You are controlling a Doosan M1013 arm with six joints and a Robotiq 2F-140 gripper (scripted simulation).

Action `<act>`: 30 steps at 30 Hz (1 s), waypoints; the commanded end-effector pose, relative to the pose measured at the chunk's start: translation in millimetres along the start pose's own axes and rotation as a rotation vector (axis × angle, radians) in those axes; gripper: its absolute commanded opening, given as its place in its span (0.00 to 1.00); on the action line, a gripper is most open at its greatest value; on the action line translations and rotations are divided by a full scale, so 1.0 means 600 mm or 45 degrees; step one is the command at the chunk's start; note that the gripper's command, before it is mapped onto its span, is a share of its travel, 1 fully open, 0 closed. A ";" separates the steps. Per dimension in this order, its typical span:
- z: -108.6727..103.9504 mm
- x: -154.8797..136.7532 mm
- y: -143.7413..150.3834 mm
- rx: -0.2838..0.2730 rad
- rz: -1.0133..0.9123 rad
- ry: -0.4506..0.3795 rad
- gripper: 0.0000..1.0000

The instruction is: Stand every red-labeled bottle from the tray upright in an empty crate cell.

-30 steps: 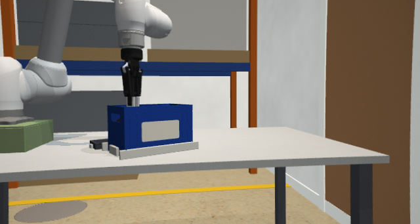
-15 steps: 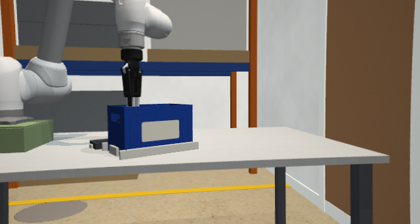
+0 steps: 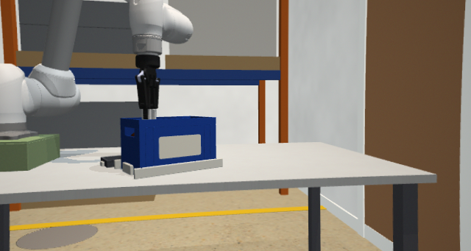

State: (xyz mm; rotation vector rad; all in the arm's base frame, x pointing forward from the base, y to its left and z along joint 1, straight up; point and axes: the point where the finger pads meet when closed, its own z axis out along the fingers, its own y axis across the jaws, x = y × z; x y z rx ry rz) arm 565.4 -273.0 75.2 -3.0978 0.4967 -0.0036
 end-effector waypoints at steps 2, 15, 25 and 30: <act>0.000 0.000 0.000 0.000 0.000 0.000 0.00; 0.000 0.000 0.000 0.000 0.000 0.000 0.00; 0.000 0.000 0.000 0.000 0.000 0.000 0.38; 0.000 0.000 0.000 0.000 0.000 0.000 0.38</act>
